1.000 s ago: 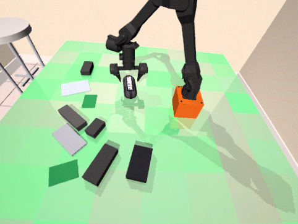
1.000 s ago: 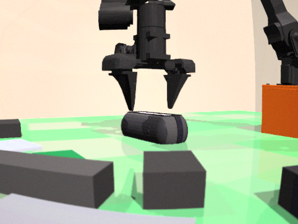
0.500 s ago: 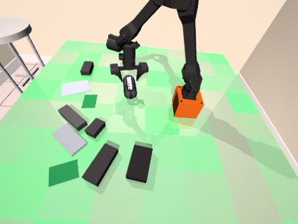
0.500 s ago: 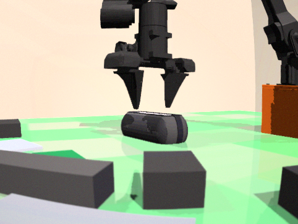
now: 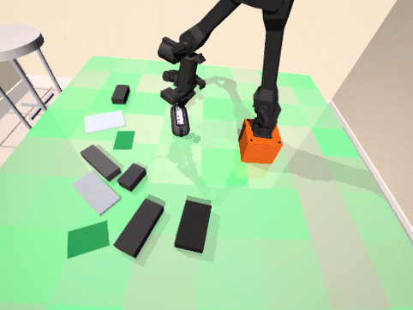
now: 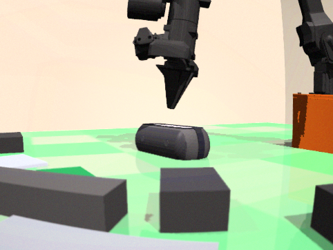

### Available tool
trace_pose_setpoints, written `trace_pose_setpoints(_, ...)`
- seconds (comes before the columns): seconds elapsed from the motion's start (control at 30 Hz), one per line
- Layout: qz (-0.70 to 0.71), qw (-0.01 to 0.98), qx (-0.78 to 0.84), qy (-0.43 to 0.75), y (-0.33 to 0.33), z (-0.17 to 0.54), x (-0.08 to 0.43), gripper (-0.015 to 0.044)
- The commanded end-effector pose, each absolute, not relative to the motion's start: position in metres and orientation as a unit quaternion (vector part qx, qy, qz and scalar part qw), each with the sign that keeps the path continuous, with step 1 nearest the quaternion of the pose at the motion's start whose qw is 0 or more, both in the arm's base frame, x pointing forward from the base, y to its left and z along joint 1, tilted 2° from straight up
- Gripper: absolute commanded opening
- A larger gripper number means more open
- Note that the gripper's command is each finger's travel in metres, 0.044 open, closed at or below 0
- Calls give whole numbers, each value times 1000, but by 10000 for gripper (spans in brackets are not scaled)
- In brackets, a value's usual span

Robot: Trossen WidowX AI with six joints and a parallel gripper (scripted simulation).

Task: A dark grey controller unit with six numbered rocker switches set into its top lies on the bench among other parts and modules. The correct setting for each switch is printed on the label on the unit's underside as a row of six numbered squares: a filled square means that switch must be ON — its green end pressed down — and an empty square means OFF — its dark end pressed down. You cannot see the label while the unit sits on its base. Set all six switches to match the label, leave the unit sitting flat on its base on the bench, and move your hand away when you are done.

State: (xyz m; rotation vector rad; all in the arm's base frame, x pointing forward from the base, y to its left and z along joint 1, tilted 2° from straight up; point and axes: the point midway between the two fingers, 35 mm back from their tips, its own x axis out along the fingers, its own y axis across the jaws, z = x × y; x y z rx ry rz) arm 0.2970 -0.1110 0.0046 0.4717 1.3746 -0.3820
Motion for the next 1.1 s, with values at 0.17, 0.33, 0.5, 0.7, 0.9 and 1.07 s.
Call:
trace_pose_setpoints(0.17,46,806,-59,588,-119,21,285,0)
trace_pose_setpoints(0.33,46,806,-59,588,-119,21,285,0)
trace_pose_setpoints(0.5,46,806,-59,588,-119,21,285,0)
trace_pose_setpoints(0.7,46,806,-59,588,-119,21,285,0)
trace_pose_setpoints(0.9,46,806,-59,588,-119,21,285,0)
trace_pose_setpoints(1.07,46,806,-59,588,-119,21,285,0)
